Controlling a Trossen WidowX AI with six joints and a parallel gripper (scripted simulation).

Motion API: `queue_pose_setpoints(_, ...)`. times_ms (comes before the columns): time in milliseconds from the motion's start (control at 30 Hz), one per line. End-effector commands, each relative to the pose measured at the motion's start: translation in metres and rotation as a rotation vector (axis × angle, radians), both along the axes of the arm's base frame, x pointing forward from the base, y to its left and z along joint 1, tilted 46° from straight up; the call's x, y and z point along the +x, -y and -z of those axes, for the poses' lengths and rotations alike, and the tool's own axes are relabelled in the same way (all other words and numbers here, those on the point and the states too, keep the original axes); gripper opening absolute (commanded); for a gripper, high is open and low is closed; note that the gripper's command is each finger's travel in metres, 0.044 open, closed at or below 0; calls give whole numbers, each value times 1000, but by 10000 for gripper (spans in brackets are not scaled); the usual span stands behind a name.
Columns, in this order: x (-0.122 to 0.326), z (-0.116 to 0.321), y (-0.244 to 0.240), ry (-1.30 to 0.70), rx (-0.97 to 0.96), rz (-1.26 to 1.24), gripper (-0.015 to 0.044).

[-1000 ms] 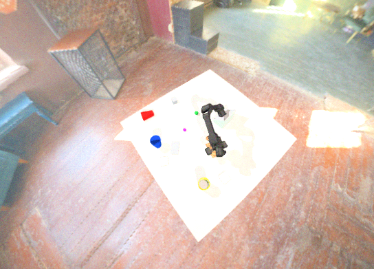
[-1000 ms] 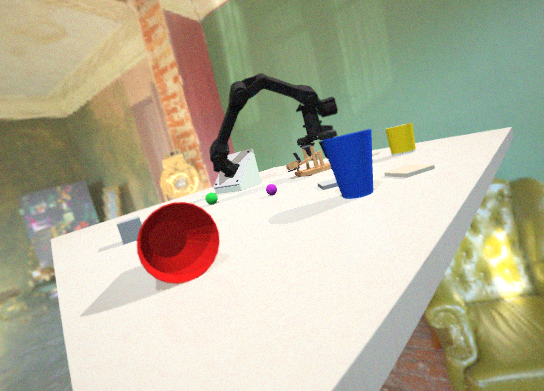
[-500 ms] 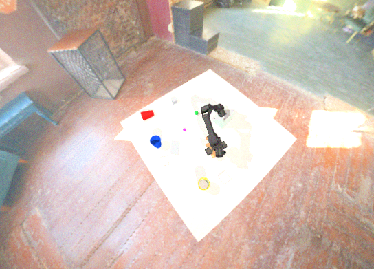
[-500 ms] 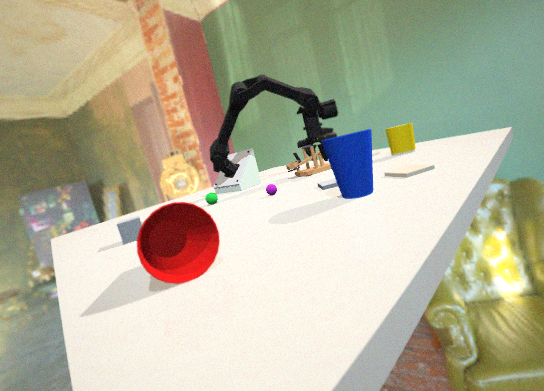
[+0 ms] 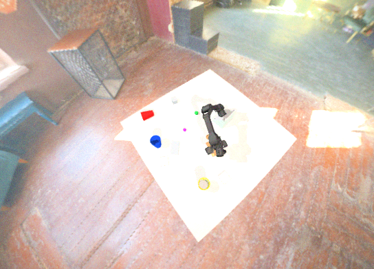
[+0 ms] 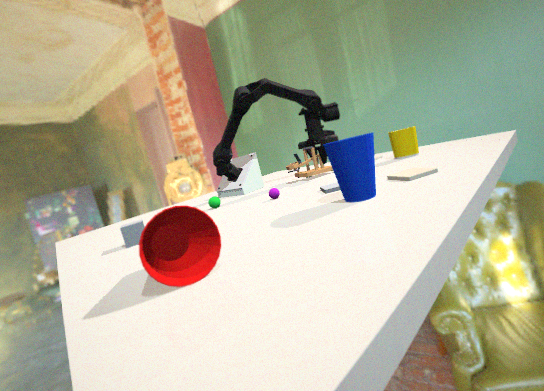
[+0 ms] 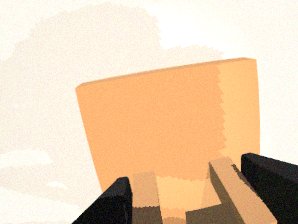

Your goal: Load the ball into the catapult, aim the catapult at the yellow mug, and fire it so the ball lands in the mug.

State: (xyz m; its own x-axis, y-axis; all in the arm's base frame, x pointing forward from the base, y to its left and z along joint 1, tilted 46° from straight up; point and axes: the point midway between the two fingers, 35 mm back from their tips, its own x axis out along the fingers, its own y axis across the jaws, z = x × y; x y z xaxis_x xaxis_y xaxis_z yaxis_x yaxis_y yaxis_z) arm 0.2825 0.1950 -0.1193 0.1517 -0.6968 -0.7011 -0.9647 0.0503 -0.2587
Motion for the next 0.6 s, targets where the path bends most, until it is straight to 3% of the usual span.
queue_pose_setpoints(0, -4, -24, -31, 20, 29, -16, 0)
queue_pose_setpoints(167, -4, -24, -31, 35, 32, -1, 0)
queue_pose_setpoints(567, -2, -24, -30, 308, 93, 279, 0)
